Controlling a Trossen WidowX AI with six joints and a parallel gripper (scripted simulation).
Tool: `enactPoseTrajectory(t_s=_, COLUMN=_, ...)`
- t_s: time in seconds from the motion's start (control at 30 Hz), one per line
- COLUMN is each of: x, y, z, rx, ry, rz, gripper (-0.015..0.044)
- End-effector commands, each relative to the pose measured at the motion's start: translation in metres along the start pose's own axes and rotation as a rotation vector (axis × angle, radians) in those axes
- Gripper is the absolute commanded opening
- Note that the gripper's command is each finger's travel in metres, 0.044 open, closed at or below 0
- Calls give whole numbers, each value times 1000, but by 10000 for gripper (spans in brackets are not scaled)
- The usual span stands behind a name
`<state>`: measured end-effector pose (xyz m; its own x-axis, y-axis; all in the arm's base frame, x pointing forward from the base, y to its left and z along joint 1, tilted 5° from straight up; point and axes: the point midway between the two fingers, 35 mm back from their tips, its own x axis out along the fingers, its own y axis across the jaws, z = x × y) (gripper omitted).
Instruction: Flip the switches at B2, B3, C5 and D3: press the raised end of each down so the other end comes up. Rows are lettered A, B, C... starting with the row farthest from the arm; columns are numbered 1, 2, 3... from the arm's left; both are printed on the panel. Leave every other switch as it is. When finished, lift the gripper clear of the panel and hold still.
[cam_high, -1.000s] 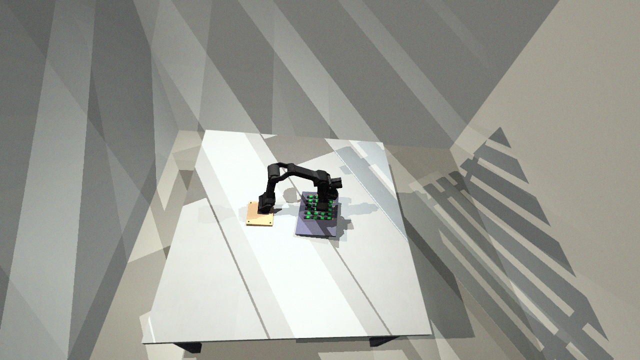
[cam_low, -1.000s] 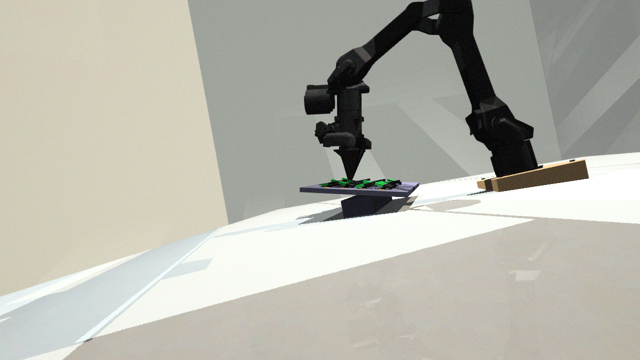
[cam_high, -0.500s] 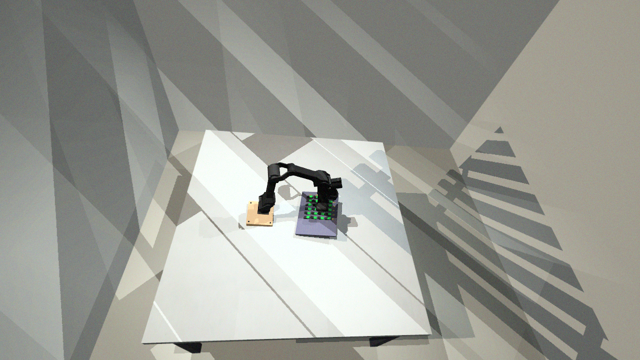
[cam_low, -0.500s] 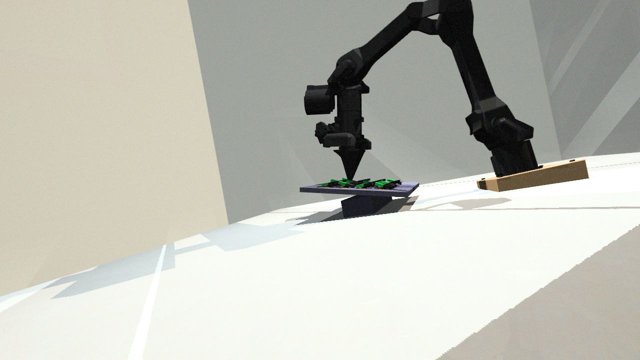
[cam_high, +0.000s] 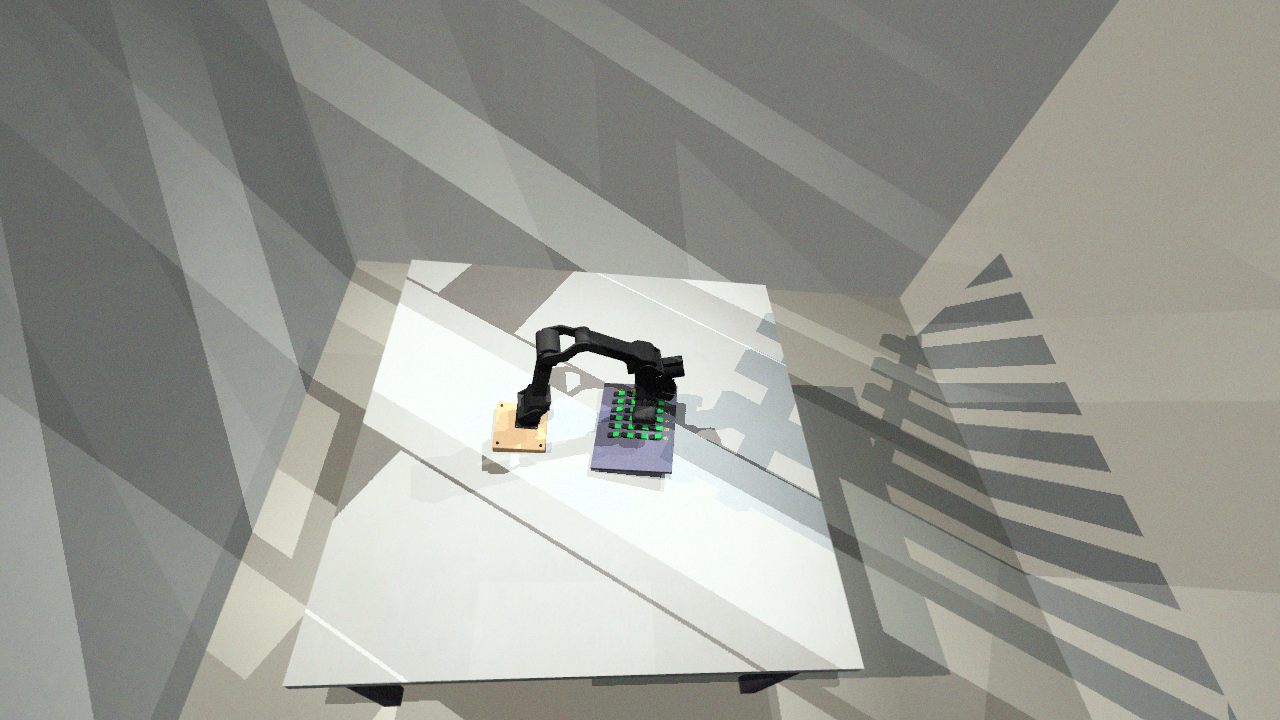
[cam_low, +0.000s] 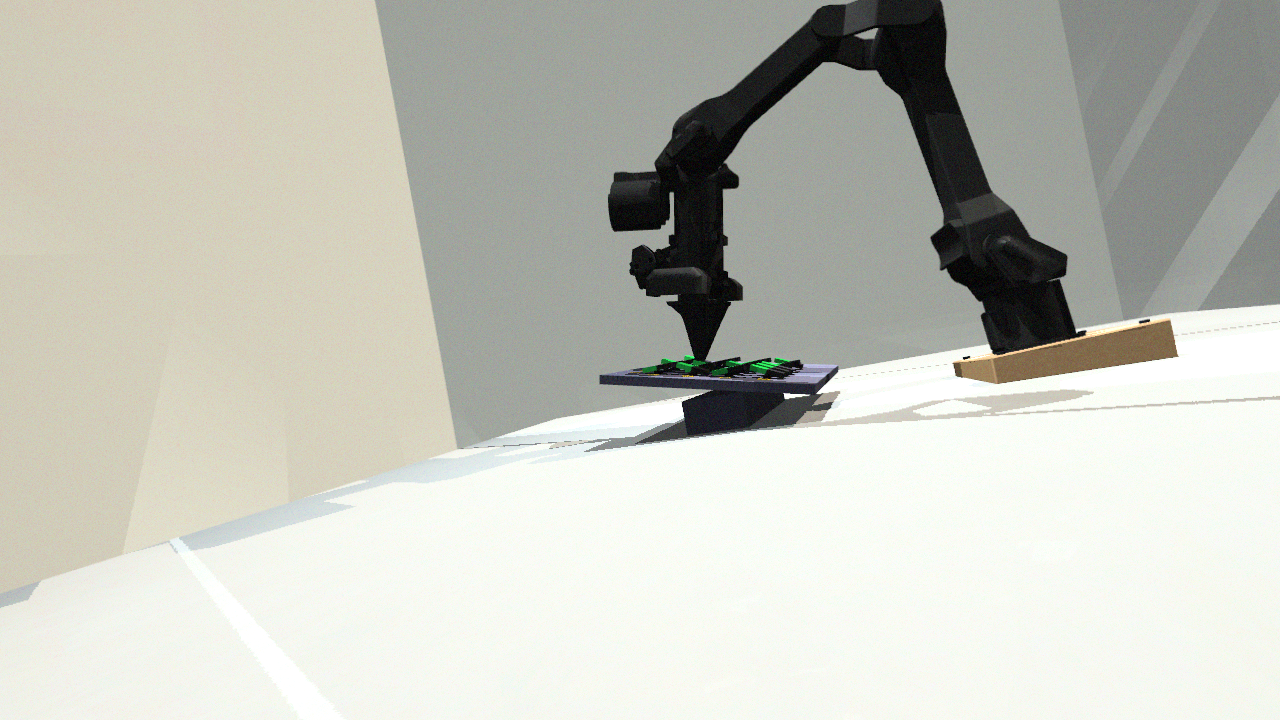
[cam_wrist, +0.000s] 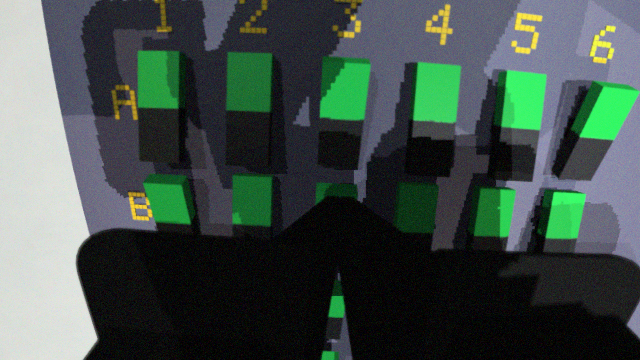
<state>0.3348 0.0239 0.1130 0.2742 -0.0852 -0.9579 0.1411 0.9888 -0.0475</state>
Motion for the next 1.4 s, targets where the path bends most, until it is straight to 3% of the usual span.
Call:
enactPoseTrajectory(t_s=0.0, x=2, y=1, z=-1, rx=-6, ry=4, rz=5, gripper=0)
enactPoseTrajectory(t_s=1.0, x=6, y=1, z=0, rx=-6, ry=4, rz=5, gripper=0)
enactPoseTrajectory(t_s=1.17, x=-57, y=1, z=-2, rx=-6, ry=-19, rz=5, gripper=0)
enactPoseTrajectory(t_s=1.37, x=-60, y=1, z=-3, rx=-6, ry=-20, rz=6, gripper=0)
